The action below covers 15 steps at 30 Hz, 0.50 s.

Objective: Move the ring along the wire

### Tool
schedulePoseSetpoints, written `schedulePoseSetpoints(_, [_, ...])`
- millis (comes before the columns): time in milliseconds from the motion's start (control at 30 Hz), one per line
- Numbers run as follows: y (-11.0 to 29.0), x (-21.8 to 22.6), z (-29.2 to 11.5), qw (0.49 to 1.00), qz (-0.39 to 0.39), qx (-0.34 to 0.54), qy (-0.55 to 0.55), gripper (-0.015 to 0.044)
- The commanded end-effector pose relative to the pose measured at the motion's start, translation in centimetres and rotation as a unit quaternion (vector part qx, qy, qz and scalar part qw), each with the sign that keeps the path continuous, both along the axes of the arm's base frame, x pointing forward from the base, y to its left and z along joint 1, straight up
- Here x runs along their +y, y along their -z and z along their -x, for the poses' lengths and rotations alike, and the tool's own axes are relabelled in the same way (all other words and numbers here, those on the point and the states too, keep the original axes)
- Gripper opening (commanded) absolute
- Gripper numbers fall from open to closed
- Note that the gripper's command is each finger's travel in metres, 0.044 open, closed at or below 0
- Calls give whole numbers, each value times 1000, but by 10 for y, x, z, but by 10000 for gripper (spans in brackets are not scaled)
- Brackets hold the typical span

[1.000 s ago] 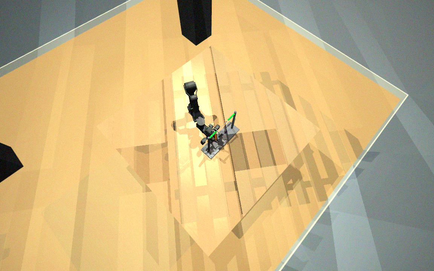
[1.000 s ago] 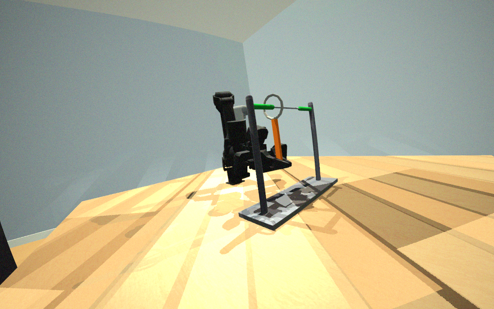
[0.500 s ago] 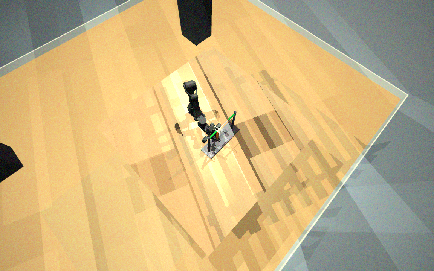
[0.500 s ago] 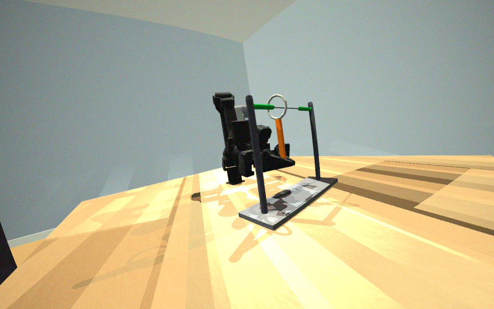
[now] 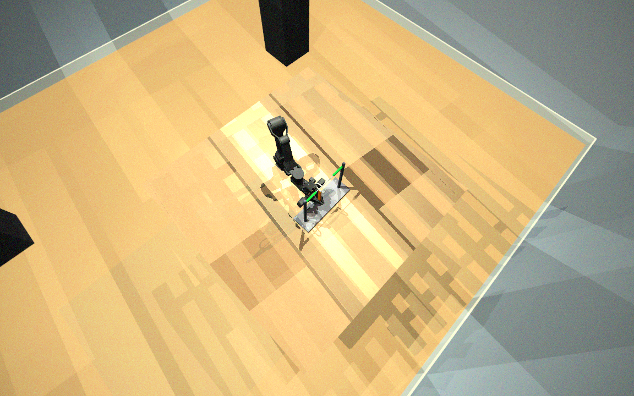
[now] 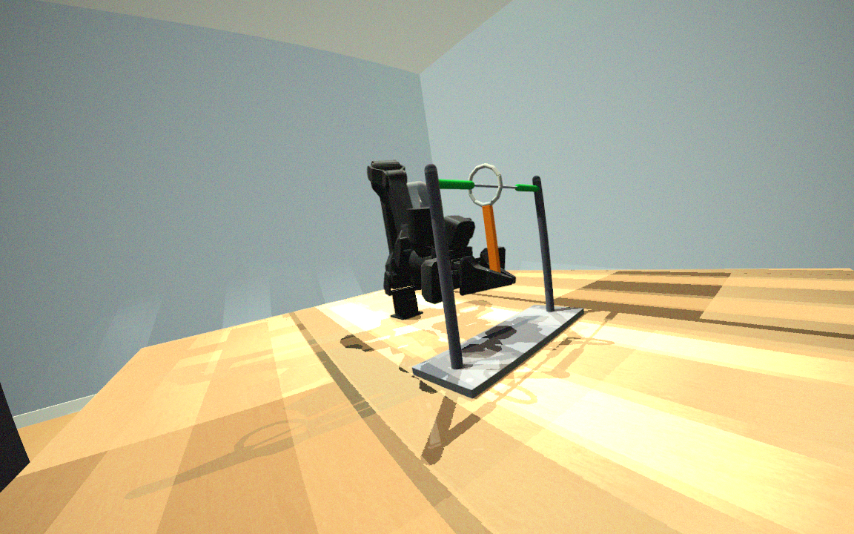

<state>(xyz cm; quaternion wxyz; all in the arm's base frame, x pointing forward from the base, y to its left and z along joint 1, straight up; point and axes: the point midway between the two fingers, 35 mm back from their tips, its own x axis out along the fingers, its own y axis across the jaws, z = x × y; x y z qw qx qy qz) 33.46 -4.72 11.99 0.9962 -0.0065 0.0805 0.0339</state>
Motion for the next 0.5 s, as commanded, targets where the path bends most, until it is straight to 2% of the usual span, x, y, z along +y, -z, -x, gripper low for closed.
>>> schedulePoseSetpoints(0, [1,3,1,1000,-2,1,2,-150])
schedulePoseSetpoints(467, [1,17,1,1000,-3,2,0,-150])
